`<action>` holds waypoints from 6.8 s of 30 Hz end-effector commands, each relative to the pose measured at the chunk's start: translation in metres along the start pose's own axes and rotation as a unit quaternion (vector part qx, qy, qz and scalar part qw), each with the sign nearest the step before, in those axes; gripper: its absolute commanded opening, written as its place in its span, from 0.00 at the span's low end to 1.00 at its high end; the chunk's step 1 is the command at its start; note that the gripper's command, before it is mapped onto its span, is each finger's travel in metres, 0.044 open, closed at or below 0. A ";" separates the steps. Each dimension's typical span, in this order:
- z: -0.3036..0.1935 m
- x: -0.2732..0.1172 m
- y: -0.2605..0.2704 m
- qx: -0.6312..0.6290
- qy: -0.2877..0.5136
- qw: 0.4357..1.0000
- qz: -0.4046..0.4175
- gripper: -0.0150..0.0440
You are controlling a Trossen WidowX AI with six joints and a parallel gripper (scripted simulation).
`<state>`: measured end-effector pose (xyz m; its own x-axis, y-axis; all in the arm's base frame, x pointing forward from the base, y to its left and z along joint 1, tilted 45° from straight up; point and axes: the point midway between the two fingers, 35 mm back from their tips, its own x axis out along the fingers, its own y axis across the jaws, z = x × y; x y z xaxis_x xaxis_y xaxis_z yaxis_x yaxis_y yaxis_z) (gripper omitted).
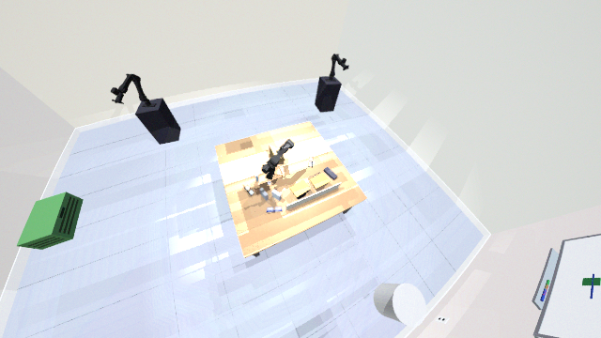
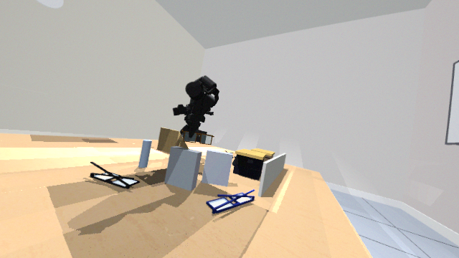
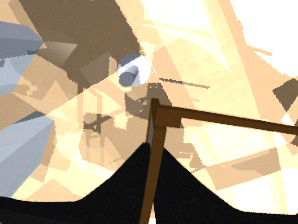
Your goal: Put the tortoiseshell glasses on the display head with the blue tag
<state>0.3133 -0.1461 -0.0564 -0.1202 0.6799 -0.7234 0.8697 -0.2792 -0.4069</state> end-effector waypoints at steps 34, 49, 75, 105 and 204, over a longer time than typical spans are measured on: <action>0.107 0.057 0.023 0.368 -0.001 0.930 -0.004 0.25; 0.112 0.070 0.021 0.368 -0.001 0.930 -0.004 0.25; 0.135 0.070 0.016 0.368 -0.002 0.930 -0.003 0.25; 0.154 0.070 0.006 0.369 -0.003 0.929 -0.003 0.25; 0.035 -0.042 -0.014 0.807 0.245 0.516 -0.148 0.25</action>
<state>0.2894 -0.1939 -0.0395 0.3472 0.8346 -0.4277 -0.7342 -0.0418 -0.6776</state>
